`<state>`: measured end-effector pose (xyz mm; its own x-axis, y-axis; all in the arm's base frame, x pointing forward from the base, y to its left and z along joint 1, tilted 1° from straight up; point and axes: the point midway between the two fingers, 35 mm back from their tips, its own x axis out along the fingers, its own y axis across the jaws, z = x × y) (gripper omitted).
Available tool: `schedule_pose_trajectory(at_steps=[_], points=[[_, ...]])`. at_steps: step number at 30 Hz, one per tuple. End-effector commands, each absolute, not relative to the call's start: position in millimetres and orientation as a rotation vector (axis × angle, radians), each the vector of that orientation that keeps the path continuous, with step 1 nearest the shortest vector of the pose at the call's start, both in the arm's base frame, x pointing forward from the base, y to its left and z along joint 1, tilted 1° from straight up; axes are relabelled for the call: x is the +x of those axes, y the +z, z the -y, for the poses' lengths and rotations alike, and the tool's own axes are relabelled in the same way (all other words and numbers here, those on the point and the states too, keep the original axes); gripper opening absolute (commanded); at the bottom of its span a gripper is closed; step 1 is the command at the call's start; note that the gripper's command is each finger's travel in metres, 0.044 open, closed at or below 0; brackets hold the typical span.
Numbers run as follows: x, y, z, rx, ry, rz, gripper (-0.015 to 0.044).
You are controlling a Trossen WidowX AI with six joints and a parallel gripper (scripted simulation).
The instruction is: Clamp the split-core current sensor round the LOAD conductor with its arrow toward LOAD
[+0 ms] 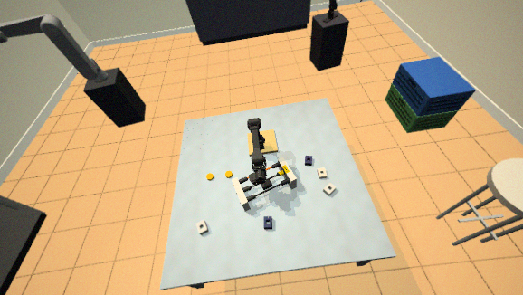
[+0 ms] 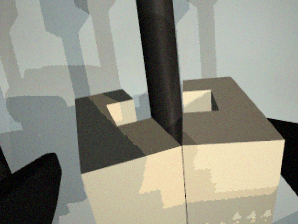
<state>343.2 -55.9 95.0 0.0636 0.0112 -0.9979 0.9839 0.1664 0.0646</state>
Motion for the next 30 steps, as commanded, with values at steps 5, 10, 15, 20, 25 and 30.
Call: schedule_pose_trajectory(at_steps=[5, 10, 15, 20, 25, 30], points=[[342.3, 79.4, 56.0, 1.115, -1.045, -1.248, 0.0440], [342.4, 71.4, 55.9, 1.115, -1.045, -1.248, 0.0440], [342.4, 69.1, 55.8, 1.115, -1.045, -1.248, 0.0440], [343.4, 73.2, 55.6, 1.118, -1.037, -1.244, 0.0407], [343.4, 73.2, 55.6, 1.118, -1.037, -1.244, 0.0373], [343.4, 73.2, 55.6, 1.118, -1.037, -1.244, 0.0340]])
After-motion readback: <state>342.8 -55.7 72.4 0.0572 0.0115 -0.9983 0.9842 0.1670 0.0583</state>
